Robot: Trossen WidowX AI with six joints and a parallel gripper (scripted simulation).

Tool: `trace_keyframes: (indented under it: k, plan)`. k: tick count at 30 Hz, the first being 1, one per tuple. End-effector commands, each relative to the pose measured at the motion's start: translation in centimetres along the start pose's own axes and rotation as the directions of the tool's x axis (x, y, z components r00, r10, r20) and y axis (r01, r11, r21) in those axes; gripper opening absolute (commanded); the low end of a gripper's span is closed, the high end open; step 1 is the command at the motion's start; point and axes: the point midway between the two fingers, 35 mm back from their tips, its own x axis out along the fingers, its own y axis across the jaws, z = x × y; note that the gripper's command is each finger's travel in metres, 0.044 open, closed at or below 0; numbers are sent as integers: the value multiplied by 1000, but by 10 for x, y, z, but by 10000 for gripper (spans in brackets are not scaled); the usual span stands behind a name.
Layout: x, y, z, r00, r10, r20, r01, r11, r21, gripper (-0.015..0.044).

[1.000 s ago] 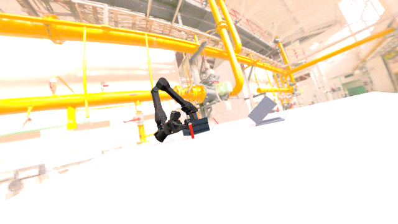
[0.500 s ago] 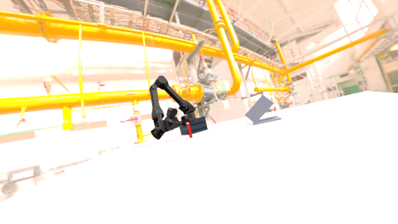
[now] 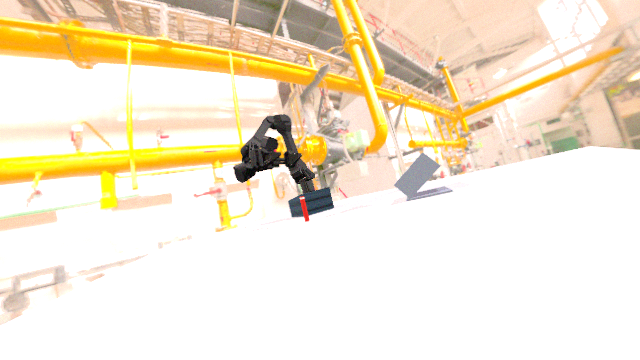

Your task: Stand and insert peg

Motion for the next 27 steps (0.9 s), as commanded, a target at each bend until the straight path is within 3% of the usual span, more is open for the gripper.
trace_keyframes:
  k: [1,13,27]
  plan:
    - [0,3,7,1000,5,-1,-5,1000,14,440]
    - [22,24,-22,930,227,-290,-196,972,133,440]
    - [32,35,-55,679,342,-650,-243,940,241,440]
